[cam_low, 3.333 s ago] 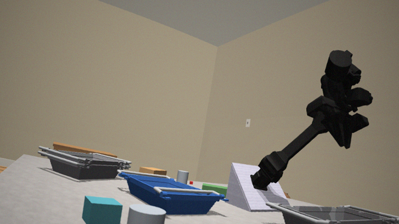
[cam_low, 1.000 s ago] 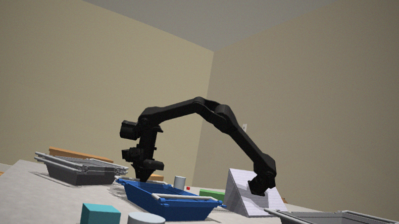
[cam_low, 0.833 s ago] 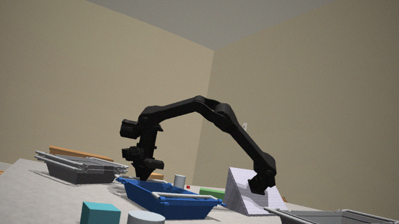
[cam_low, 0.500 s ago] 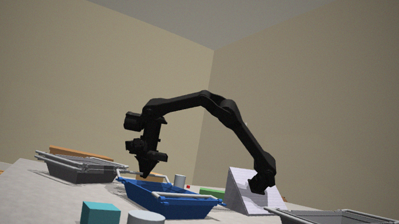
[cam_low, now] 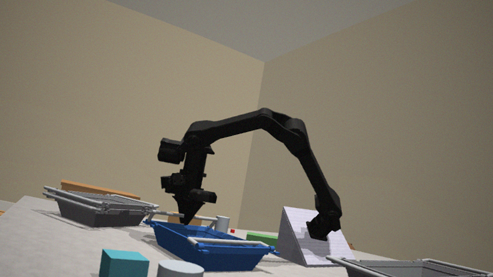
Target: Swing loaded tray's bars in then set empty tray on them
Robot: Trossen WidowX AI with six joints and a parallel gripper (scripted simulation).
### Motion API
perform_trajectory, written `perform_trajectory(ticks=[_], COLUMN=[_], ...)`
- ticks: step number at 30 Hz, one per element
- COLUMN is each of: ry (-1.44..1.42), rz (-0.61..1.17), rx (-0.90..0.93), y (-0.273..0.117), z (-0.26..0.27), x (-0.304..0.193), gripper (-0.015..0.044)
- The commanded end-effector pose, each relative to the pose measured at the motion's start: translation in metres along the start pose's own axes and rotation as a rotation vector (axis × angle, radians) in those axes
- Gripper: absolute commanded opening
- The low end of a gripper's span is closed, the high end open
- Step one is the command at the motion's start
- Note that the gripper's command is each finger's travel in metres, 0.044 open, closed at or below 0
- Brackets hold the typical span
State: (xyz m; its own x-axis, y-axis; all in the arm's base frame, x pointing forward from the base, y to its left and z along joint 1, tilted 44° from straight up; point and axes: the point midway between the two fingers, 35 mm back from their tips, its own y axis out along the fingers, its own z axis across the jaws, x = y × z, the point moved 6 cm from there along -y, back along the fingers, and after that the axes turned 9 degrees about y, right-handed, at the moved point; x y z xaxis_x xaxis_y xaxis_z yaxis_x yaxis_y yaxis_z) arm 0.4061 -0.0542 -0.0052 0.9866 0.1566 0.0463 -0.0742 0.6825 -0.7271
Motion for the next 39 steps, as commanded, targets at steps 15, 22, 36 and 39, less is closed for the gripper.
perform_trajectory(ticks=[15,22,36,39], ry=[0.003,0.008,0.008,0.008], rz=[0.003,-0.005,-0.005,-0.005], rx=[0.002,0.004,0.004,0.004], y=[-0.032,-0.025,-0.025,-0.025], z=[0.008,0.008,0.008,0.008], x=[-0.001,-0.001,-0.001,-0.001], gripper=[0.0089,0.0089,0.0089,0.0037])
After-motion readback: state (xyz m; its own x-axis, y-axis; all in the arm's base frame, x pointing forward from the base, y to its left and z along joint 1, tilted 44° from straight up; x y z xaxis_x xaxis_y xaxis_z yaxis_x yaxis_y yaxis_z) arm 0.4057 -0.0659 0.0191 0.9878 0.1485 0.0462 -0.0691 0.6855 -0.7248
